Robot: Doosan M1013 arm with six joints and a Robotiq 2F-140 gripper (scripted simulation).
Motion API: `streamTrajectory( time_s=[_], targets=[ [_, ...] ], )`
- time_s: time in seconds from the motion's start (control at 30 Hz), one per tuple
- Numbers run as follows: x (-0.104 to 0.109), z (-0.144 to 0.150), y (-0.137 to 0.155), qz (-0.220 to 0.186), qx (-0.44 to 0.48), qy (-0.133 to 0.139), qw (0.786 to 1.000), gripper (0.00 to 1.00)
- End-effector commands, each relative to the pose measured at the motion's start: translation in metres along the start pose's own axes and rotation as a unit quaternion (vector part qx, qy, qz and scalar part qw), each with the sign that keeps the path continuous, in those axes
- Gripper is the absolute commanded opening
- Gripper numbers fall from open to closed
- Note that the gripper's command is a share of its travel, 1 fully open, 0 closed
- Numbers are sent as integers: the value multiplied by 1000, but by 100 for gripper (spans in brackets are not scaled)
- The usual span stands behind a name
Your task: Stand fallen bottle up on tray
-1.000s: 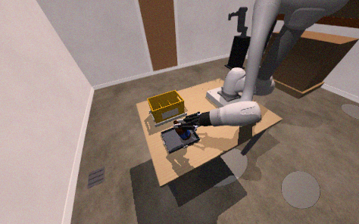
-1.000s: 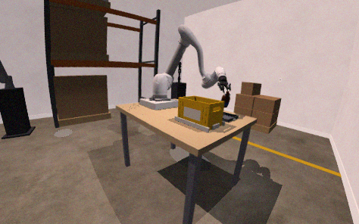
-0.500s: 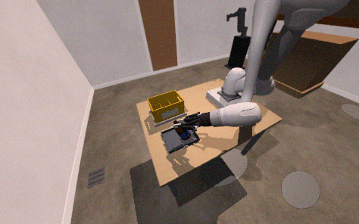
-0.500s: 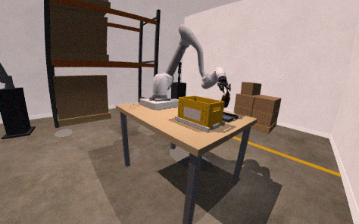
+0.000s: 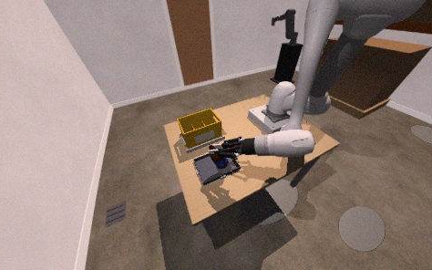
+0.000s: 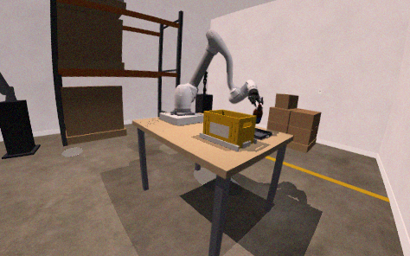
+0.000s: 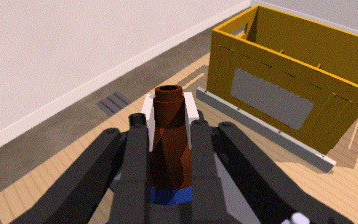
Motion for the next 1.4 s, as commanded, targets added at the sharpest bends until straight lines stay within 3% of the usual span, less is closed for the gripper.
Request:
streamTrajectory(
  time_s=[0.0, 0.3, 1.37],
  targets=[
    [0, 0, 2, 13, 0, -2, 1000, 10],
    [1, 0, 7, 36, -1, -8, 999, 10],
    [1, 0, 8, 41, -1, -10, 999, 10]
  ],
)
Point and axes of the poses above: the point where the finger pads meet when closed, its own x axis back along the fingers, its own z axis across the jaws, y = z × x, the point moved 8 cm from there along x, back along the fingers, and after that the axes turned 9 degrees about -x, right-handed, at the moved point
